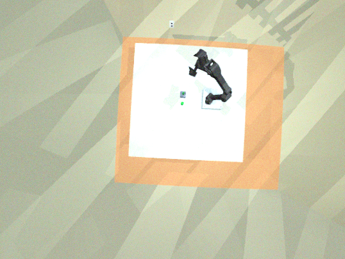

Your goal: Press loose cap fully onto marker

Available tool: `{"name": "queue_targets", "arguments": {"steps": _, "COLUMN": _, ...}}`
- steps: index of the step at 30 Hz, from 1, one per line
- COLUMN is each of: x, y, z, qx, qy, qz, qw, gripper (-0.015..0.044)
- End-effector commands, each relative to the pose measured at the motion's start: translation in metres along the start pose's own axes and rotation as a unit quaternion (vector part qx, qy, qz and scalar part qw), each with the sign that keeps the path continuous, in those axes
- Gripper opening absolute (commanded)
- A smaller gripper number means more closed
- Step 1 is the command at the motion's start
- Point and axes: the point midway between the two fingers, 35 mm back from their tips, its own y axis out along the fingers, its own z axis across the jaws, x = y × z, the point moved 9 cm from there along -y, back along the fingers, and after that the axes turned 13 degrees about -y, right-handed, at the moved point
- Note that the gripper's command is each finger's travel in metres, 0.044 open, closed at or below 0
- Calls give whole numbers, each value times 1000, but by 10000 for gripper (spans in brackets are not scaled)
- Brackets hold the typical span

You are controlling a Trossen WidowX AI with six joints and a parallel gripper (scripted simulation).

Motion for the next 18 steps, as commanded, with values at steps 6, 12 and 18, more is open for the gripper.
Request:
{"name": "queue_targets", "arguments": {"steps": 6, "x": -10, "y": 24, "z": -27, "qx": -60, "qy": -251, "qz": 10, "qw": 966, "gripper": 247}}
{"name": "queue_targets", "arguments": {"steps": 12, "x": -20, "y": 51, "z": -70, "qx": -125, "qy": -560, "qz": 59, "qw": 817, "gripper": 247}}
{"name": "queue_targets", "arguments": {"steps": 18, "x": -25, "y": 67, "z": -107, "qx": -156, "qy": -757, "qz": 119, "qw": 623, "gripper": 247}}
